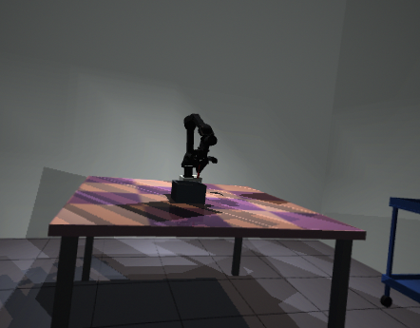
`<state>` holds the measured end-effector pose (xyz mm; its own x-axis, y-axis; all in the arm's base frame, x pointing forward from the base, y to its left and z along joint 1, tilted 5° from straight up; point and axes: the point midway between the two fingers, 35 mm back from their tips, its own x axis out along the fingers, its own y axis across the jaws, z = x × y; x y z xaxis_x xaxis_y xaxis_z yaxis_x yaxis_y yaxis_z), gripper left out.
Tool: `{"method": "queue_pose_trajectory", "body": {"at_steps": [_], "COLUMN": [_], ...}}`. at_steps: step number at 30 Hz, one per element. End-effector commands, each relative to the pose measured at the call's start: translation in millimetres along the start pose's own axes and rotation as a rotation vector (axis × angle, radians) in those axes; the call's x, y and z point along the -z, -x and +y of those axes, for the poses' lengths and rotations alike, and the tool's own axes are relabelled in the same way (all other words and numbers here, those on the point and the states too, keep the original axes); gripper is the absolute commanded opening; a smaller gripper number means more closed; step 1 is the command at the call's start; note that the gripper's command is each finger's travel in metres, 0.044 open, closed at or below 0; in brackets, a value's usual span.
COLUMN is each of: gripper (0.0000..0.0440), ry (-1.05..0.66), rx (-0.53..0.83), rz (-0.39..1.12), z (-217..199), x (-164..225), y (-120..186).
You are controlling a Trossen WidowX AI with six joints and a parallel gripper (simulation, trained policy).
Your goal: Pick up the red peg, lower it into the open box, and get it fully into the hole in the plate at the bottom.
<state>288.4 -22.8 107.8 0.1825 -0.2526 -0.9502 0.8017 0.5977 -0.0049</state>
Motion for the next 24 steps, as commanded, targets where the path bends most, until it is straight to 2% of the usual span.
{"method": "queue_pose_trajectory", "body": {"at_steps": [1,14,24], "gripper": [0.0000,0.0002,0.0002], "ry": [-0.021,-0.110,-0.136], "rx": [-0.008,-0.015,-0.004], "rz": [-0.001,0.005,0.043], "z": [1,-4,-6], "x": [-12,-51,-61], "y": [-5,-31,-61]}}
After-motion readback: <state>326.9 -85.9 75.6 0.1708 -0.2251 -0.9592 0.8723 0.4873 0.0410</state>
